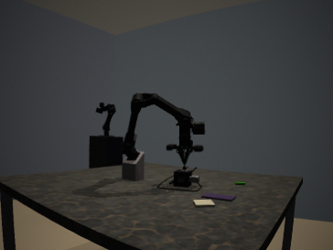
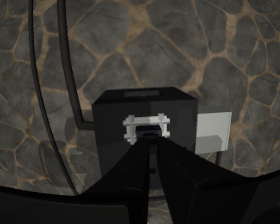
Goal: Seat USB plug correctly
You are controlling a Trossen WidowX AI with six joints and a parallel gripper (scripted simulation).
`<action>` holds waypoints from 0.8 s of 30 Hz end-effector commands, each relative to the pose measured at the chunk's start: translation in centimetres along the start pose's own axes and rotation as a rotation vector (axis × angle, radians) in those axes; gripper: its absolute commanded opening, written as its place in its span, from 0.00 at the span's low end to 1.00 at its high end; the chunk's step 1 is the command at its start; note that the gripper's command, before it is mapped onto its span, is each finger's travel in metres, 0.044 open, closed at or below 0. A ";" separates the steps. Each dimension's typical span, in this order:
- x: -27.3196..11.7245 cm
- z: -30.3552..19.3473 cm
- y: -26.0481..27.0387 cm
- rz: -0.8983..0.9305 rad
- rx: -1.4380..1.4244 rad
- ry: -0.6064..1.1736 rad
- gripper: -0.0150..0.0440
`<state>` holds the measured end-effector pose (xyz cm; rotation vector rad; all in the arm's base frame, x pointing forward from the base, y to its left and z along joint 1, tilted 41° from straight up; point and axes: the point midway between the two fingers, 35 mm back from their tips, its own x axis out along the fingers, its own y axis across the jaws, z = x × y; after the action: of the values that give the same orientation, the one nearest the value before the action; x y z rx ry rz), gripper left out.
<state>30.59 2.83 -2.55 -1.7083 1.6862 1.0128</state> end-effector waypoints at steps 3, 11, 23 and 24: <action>0.1 0.0 0.0 0.000 -0.004 0.002 0.25; 0.2 0.0 0.0 0.000 -0.004 0.002 0.25; 0.4 0.0 0.0 0.000 -0.004 0.002 0.25; 0.4 0.0 0.0 0.000 -0.004 0.002 0.25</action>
<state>30.58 2.66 -2.77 -1.7078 1.6858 1.0134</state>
